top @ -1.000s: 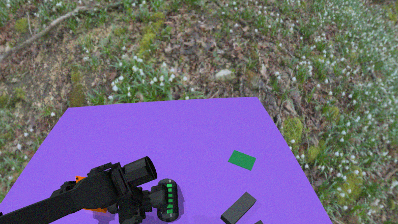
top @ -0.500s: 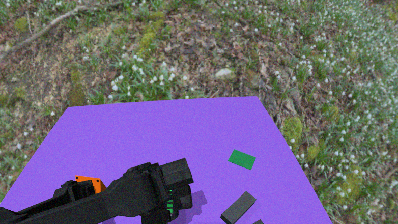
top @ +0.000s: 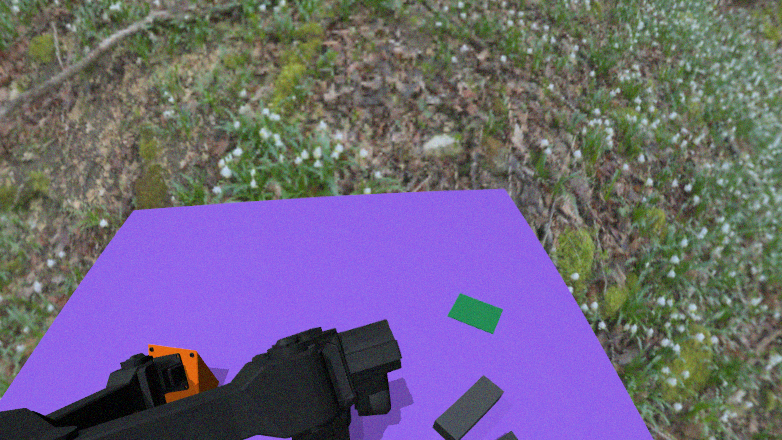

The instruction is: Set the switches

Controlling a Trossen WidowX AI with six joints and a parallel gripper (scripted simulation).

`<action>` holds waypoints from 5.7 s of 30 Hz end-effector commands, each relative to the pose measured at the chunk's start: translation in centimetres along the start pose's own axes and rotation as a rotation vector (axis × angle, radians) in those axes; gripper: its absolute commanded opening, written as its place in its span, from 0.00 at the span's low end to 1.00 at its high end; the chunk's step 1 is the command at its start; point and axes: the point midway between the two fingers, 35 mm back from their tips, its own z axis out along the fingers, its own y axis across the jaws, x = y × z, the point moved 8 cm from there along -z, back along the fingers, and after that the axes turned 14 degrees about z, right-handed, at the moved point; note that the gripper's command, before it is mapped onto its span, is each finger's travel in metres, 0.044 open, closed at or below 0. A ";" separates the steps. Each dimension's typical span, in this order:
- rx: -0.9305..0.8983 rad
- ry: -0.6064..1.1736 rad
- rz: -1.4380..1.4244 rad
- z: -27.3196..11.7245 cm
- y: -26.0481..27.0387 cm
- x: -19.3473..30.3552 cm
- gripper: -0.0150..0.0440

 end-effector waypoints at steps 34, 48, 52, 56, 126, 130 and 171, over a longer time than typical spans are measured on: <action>0.007 0.000 -0.007 5.2 0.1 -0.8 0.86; 0.007 0.000 -0.007 5.2 0.1 -0.8 0.81; 0.007 0.000 -0.007 5.0 0.1 -0.7 0.81; 0.007 0.000 -0.007 4.7 0.1 -0.5 0.82; -0.024 -0.122 -0.008 0.7 -1.2 4.3 0.82; -0.026 -0.129 -0.008 0.5 -1.2 4.6 0.82; -0.041 -0.191 -0.008 -0.6 -2.3 7.4 0.82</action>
